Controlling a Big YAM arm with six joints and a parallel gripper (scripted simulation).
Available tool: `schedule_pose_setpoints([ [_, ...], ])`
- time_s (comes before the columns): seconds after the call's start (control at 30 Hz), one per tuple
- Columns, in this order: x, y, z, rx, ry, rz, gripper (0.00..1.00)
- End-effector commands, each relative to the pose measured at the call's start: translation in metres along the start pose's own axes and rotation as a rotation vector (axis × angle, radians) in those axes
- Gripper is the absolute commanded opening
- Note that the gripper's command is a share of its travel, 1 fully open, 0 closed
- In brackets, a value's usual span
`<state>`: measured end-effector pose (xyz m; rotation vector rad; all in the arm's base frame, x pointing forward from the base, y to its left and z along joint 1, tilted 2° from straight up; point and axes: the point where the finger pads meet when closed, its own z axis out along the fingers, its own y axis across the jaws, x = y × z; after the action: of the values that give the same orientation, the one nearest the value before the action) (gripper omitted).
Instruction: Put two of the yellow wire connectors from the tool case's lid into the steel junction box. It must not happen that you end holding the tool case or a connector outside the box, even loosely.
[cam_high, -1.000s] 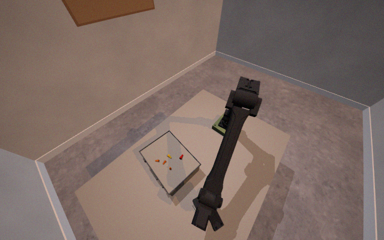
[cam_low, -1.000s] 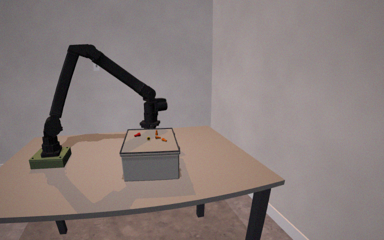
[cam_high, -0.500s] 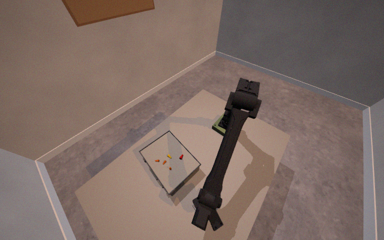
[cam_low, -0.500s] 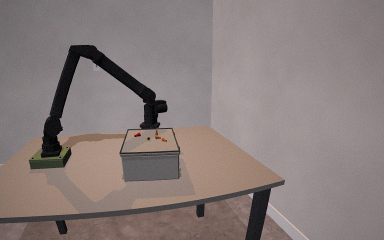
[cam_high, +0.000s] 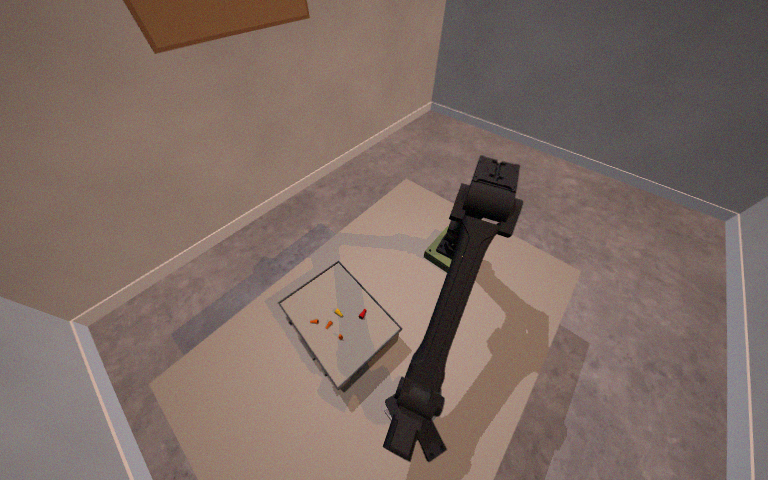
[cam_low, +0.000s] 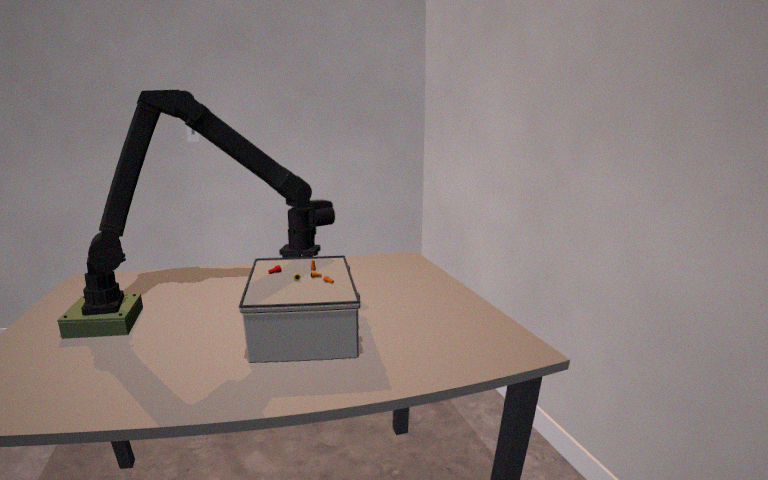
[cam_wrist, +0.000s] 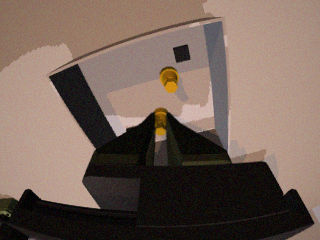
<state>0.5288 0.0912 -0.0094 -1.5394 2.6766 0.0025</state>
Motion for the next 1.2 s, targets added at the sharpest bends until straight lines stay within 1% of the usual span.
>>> schedule_pose_setpoints([
  [0.0, -0.0012, 0.0094, 0.0181, -0.017, 0.017, 0.004, 0.09],
  [0.03, -0.0012, 0.0094, 0.0181, -0.017, 0.017, 0.004, 0.09],
  [0.07, -0.0012, 0.0094, 0.0181, -0.017, 0.017, 0.004, 0.28],
  [0.47, 0.0011, 0.0108, 0.018, -0.025, 0.023, 0.006, 0.28],
  [1.17, 0.0016, 0.011, 0.018, -0.027, 0.024, 0.007, 0.28],
])
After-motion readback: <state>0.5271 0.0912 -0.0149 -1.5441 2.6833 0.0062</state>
